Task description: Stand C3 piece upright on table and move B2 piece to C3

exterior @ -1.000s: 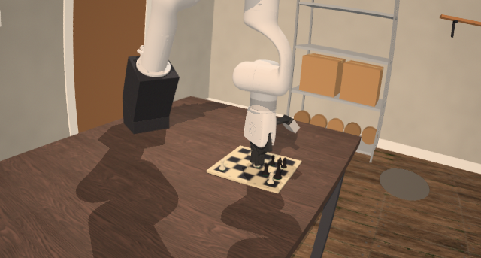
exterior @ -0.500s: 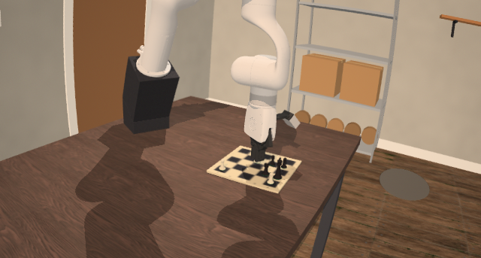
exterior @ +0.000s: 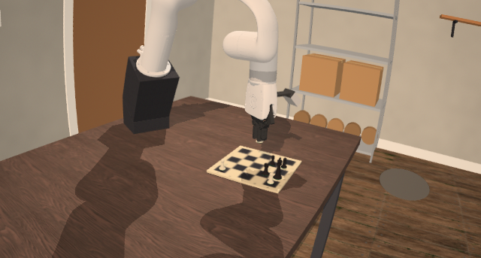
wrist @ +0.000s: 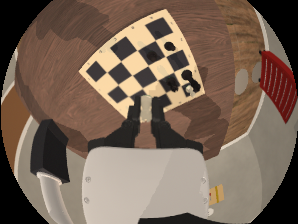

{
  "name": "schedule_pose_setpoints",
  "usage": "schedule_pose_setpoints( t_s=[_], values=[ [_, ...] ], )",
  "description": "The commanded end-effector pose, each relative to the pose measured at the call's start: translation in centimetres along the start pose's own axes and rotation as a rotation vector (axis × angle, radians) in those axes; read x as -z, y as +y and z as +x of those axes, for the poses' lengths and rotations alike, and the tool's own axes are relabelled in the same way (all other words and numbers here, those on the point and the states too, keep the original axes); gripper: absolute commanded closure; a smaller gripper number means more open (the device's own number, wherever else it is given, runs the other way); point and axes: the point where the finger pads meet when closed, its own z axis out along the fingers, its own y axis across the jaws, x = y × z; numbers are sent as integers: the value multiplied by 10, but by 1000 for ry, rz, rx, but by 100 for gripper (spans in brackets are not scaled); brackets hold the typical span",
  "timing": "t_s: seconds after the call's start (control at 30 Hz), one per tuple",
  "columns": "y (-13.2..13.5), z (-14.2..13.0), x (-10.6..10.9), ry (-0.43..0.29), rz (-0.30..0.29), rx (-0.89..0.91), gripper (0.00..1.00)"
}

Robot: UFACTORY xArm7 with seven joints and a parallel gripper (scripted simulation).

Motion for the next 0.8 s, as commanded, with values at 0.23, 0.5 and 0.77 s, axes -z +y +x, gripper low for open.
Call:
schedule_pose_setpoints(
  t_s=[0.23,0.5,0.77],
  values=[
    [2,1,22,-16,18,3,100],
    [2,1,22,-16,18,2,100],
    [3,1,22,-17,18,-39,100]
  ],
)
